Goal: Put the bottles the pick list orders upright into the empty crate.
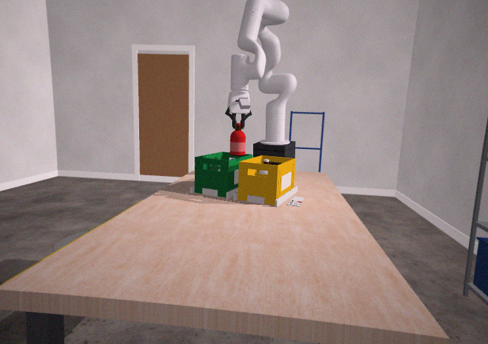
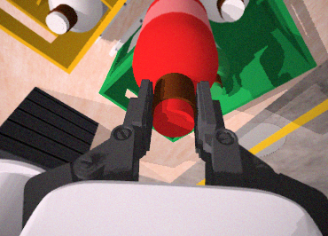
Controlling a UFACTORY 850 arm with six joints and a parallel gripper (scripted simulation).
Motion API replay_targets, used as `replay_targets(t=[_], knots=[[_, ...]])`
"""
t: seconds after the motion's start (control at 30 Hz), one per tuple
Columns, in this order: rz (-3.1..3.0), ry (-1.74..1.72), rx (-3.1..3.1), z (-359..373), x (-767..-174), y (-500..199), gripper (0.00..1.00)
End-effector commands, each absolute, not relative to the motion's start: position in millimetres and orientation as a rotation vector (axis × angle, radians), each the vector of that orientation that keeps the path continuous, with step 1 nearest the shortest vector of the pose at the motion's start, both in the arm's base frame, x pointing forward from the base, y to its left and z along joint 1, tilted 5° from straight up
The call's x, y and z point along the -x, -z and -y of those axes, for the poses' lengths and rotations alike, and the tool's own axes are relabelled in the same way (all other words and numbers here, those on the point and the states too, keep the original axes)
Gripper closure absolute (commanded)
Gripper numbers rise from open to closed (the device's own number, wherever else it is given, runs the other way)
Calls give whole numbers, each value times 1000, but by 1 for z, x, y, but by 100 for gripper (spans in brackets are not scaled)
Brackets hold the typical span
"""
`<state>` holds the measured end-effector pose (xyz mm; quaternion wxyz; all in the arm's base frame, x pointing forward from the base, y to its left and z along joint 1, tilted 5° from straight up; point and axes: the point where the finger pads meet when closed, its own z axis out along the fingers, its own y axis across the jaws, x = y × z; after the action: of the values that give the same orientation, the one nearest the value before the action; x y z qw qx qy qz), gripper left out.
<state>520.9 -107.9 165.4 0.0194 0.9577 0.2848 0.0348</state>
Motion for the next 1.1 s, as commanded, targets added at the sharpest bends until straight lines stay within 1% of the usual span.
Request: replay_targets(t=[0.0,1.07], knots=[[-883,-111,-2971,99,-521,-166,100],[-883,-111,-2971,44,-513,-164,100]])
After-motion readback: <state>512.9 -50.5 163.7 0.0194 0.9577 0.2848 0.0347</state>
